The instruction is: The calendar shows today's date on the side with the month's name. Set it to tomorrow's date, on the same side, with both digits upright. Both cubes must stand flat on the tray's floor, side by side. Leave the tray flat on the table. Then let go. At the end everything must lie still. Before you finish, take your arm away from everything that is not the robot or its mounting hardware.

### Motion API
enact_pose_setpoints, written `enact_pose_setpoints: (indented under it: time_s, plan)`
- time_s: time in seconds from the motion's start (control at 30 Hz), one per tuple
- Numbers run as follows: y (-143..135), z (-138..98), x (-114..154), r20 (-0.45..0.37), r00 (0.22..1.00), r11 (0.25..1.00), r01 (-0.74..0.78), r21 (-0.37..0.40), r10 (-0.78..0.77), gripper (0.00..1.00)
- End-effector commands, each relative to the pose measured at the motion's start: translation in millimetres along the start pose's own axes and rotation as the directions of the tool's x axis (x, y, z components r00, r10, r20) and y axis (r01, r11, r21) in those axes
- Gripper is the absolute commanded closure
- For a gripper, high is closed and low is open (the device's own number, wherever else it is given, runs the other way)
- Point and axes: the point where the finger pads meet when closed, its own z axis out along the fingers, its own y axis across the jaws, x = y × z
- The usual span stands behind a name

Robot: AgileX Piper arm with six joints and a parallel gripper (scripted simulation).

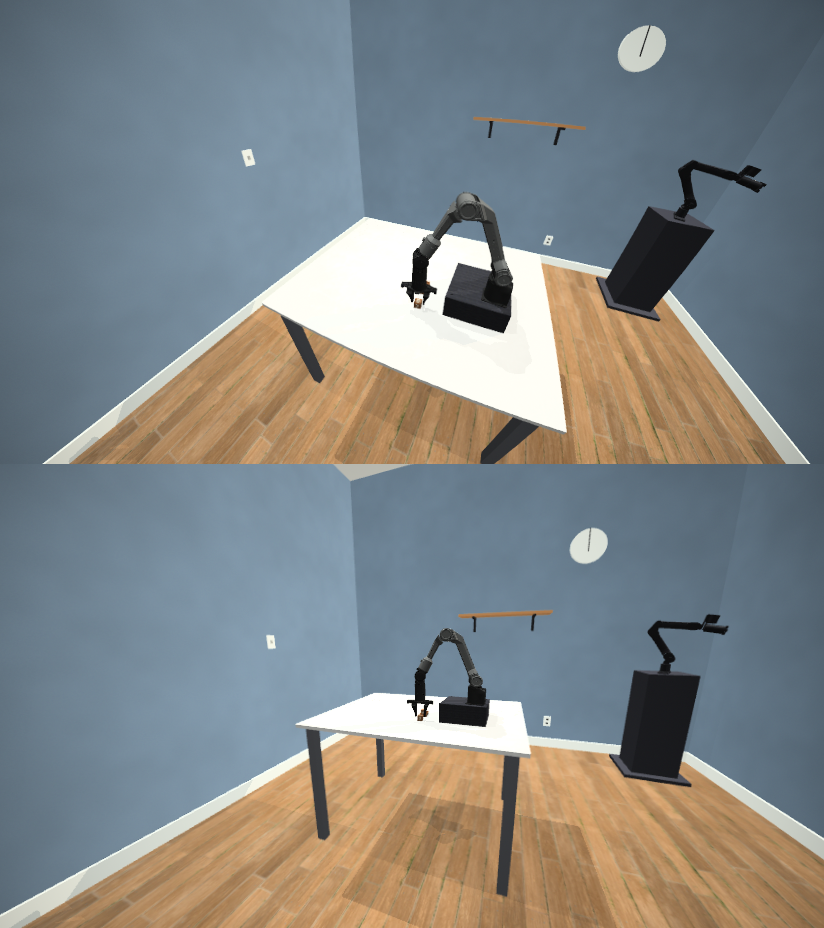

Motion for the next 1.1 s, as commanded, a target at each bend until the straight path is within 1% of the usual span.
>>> enact_pose_setpoints:
  time_s: [0.0,0.33,1.07]
  plan:
    - [0.9,3.0,0.6,-0.001,1.000,1.000,-0.001,-0.002,0.001,0.41]
    - [0.8,13.1,0.5,-0.001,1.000,1.000,0.000,-0.002,0.000,0.41]
    - [0.4,12.9,0.4,-0.001,1.000,1.000,0.000,0.000,0.000,0.41]
